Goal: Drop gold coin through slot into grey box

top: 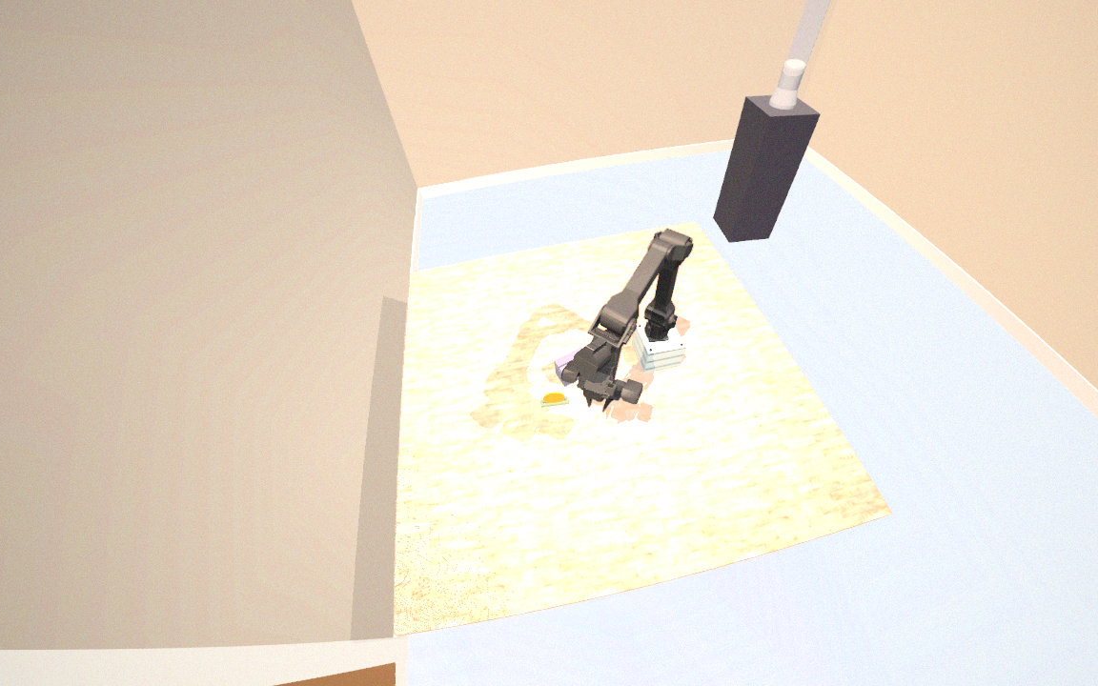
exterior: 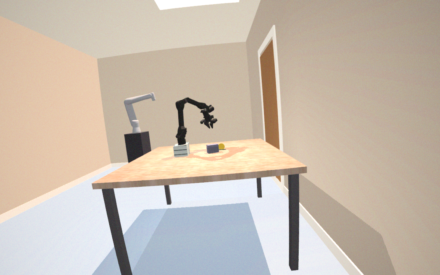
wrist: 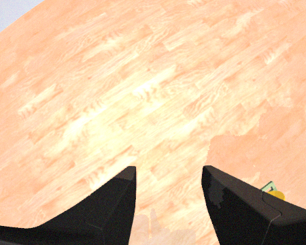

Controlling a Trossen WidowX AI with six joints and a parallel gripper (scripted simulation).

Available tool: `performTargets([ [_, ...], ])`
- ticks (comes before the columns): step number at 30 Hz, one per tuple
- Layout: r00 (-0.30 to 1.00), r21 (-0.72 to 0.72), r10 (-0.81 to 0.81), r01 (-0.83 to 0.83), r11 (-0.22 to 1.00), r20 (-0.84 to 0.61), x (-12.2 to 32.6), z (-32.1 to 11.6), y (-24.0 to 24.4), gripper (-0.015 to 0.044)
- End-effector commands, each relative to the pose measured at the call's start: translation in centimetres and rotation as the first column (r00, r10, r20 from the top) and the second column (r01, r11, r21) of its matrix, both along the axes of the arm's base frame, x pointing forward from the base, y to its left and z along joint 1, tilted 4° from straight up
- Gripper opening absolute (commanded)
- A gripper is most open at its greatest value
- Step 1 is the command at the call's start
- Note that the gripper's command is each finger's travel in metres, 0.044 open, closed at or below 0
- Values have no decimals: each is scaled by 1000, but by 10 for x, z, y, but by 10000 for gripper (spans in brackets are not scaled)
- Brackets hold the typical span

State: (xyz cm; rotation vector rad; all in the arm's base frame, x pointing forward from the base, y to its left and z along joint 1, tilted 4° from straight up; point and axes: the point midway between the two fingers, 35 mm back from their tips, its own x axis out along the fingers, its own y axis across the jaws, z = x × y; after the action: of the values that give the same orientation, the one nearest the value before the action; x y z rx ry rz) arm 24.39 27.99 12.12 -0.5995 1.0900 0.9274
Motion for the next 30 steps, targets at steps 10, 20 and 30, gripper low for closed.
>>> performTargets([
  [10, 477, -358, -866, 790, 498, -151, 100, -72, -129, 161],
  [20, 474, -359, -868, 792, 494, -150, 105, -96, -134, 161],
  [30, 474, -360, -868, 792, 494, -150, 106, -123, -136, 161],
])
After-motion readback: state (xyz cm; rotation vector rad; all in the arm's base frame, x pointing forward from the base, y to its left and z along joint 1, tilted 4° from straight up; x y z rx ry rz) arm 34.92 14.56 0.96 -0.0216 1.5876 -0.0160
